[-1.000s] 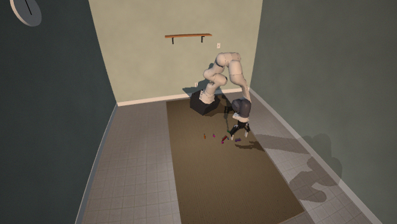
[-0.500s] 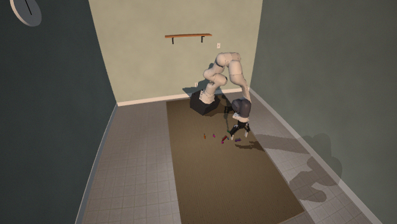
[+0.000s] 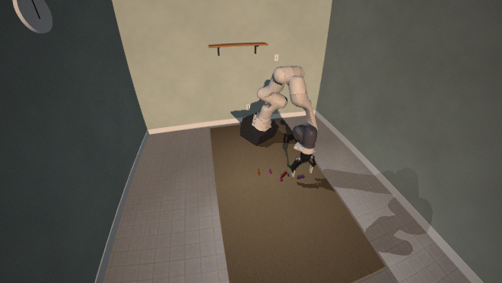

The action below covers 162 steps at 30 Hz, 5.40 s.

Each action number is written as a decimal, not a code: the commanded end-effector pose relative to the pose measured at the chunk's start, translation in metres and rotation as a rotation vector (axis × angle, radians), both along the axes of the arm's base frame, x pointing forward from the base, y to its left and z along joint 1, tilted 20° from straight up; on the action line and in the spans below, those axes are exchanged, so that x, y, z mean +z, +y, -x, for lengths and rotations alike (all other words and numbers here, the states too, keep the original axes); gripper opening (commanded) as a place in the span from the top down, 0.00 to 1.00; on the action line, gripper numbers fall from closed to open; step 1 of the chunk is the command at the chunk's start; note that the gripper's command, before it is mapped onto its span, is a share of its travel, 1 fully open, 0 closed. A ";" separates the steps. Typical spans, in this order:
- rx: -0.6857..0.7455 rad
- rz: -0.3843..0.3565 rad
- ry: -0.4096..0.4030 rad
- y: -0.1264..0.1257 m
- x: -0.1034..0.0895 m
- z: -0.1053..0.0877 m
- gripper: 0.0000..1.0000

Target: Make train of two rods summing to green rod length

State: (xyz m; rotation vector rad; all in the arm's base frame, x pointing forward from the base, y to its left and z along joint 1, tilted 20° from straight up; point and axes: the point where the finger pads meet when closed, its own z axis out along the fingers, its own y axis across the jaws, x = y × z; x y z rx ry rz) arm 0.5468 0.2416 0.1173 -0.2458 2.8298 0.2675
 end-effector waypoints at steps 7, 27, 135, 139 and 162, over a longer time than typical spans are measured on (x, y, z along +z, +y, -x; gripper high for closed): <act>0.223 0.061 -0.046 -0.020 -0.002 0.013 0.00; 0.458 0.127 -0.097 -0.041 -0.004 0.028 0.00; 0.902 0.253 -0.196 -0.077 -0.027 0.054 0.85; 0.902 0.253 -0.196 -0.077 -0.030 0.053 0.85; 0.902 0.253 -0.196 -0.072 -0.057 0.045 0.85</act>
